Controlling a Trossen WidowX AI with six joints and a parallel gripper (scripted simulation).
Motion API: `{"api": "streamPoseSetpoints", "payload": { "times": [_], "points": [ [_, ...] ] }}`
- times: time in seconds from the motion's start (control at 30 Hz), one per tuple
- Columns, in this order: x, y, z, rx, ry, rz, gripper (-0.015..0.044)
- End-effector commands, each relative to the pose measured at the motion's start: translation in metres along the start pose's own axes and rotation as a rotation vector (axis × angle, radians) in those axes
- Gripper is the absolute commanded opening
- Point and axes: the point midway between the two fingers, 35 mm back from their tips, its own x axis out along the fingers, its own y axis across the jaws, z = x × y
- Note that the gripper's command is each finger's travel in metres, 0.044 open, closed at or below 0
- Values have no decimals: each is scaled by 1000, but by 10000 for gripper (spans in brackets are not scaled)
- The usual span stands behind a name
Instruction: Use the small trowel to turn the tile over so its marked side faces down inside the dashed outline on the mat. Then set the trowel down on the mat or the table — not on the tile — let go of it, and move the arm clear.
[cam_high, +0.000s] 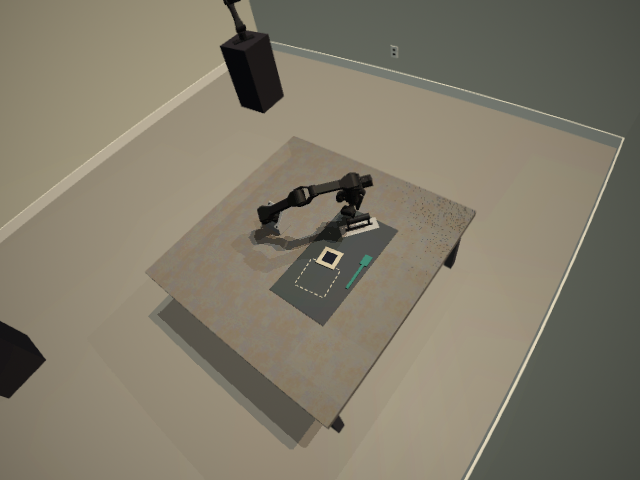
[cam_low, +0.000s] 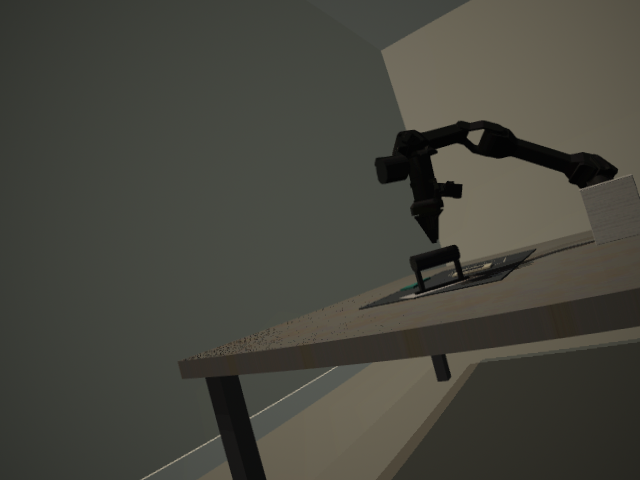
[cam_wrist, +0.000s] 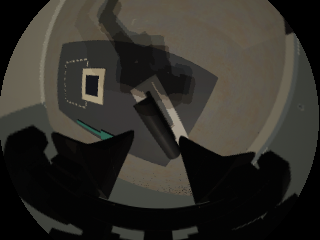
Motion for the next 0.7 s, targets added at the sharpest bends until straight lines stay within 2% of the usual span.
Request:
{"api": "streamPoseSetpoints", "payload": {
  "times": [0.0, 0.67],
  "points": [
    [3, -2, 2, 99, 11, 29, 300],
    [14, -7, 12, 761, 153, 142, 300]
  ]
}}
